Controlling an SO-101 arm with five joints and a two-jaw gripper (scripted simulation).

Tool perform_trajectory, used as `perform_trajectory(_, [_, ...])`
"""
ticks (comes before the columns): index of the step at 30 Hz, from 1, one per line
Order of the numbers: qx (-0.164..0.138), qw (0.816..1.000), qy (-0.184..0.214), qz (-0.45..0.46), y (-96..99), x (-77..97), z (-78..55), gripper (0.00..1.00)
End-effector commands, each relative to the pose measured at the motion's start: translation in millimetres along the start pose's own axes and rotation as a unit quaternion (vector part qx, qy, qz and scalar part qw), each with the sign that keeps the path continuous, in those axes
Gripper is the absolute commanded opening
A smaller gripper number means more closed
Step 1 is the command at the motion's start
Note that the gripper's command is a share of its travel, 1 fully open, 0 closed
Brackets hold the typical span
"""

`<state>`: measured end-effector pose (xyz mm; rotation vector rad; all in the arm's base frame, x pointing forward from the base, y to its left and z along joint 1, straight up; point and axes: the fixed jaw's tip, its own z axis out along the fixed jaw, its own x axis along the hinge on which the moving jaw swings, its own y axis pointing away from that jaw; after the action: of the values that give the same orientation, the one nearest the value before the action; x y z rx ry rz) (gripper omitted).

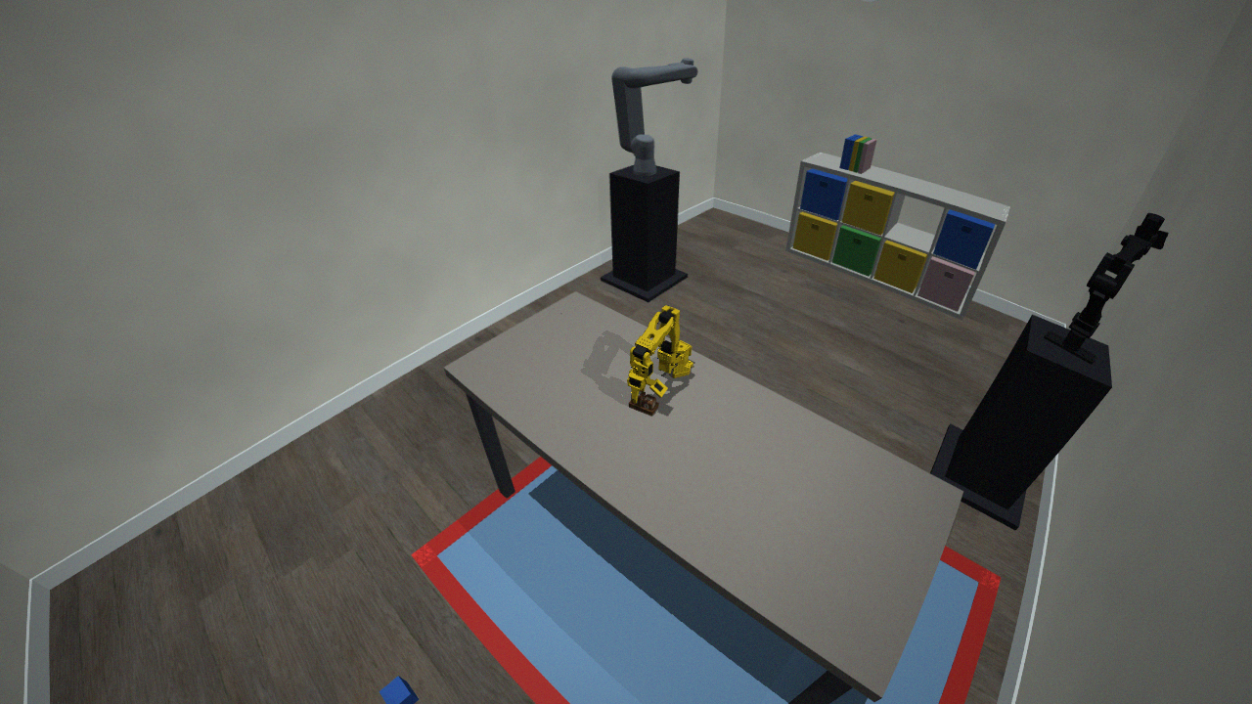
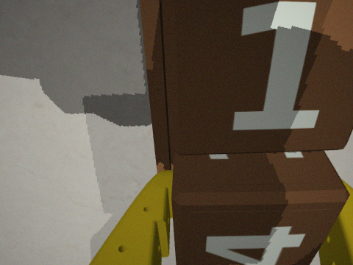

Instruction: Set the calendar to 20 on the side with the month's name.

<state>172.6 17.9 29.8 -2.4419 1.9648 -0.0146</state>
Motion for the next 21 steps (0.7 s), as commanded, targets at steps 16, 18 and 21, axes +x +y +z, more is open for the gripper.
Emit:
perform_trajectory(16, [0.012, 1.0, 0.001, 0.009, -2.7, 2.0, 2.7, 0.0])
perform_trajectory(18, [0.012, 1.0, 0.001, 0.009, -2.7, 2.0, 2.7, 0.0])
perform_trajectory(21, [0.012, 1.0, 0.001, 0.009, -2.7, 2.0, 2.8, 0.0])
